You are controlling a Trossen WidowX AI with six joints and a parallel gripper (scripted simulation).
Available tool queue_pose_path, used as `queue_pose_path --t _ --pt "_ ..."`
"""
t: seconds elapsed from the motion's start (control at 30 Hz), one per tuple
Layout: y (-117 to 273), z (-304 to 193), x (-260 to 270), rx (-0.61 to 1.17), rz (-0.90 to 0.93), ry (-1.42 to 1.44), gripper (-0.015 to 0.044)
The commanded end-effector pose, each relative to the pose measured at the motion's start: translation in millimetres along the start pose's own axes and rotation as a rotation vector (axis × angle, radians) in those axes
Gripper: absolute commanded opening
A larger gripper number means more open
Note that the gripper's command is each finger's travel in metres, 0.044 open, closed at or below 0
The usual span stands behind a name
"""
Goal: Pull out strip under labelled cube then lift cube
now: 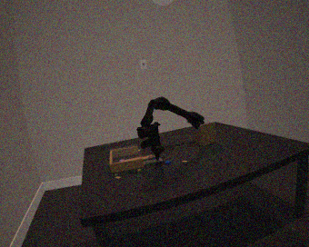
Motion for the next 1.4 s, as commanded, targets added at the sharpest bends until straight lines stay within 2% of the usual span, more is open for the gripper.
queue_pose_path --t 0.0,1.37 --pt "-6.0 -12.4 -0.6 0.019 -0.005 0.004 0.0" --pt "-6.6 -72.9 -1.3 0.021 -0.004 0.006 0.0"
Point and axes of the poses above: the point midway between the two fingers, 35 mm back from their tips, its own y axis back along the fingers, its own x axis across the jaws, z = x × y, the point moved 4 cm from there along y, back along the fingers, and after that the axes turned 2 degrees about -y, right-handed, at the moved point
